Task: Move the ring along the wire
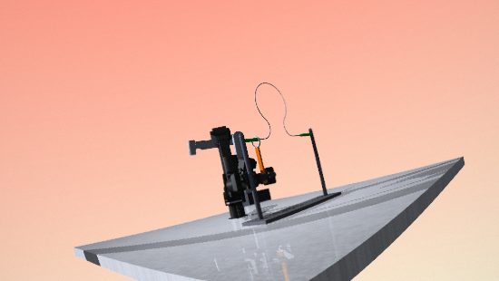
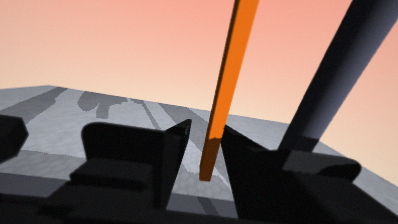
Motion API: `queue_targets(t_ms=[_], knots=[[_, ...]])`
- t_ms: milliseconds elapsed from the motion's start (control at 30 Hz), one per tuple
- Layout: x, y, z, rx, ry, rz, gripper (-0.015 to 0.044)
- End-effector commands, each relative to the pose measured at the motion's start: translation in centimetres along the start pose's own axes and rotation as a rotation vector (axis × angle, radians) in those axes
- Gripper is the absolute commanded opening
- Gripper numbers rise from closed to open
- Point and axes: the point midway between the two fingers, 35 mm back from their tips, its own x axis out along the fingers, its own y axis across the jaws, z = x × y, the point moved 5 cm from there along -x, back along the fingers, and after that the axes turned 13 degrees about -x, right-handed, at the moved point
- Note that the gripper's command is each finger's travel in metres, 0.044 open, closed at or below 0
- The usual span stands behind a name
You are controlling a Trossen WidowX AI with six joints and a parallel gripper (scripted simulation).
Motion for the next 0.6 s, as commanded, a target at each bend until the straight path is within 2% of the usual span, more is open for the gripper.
queue_targets(t_ms=[0, 300, 567], knots=[[0.00, 0.00, 0.00, 0.000, 0.000, 0.000, 0.0081], [0.00, 0.00, 0.00, 0.000, 0.000, 0.000, -0.0150], [0.00, 0.00, 0.00, 0.000, 0.000, 0.000, -0.0150]])
